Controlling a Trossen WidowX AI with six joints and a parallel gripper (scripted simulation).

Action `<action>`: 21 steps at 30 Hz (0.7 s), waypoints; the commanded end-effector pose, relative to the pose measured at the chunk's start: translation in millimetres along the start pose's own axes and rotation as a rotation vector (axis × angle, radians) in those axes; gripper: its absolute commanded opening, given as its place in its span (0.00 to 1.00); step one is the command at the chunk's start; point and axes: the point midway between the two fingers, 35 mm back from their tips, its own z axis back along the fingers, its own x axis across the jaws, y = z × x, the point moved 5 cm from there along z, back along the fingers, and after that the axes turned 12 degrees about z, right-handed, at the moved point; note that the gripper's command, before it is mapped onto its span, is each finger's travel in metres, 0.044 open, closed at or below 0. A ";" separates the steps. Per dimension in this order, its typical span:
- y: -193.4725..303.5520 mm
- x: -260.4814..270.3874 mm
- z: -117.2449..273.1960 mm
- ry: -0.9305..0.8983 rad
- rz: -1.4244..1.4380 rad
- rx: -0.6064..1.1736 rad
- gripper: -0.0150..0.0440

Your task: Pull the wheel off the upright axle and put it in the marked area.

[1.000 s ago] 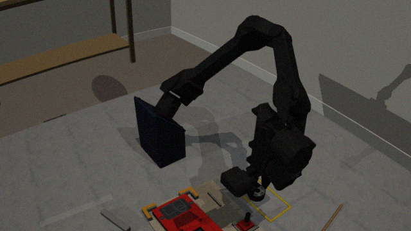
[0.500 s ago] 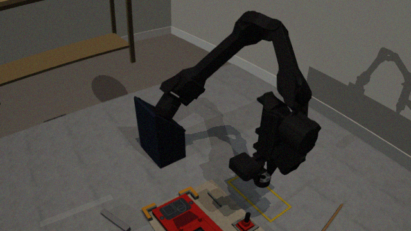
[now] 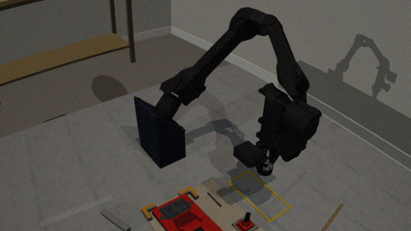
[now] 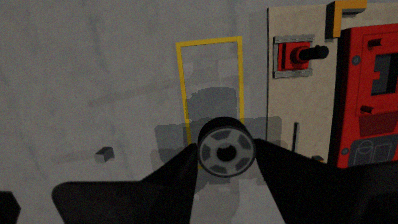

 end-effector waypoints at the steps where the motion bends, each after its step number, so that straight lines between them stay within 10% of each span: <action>1: 2.3 3.2 -4.1 -0.004 -0.004 0.001 0.25; 21: 0.3 2.8 -79.8 -0.004 -0.004 0.001 0.25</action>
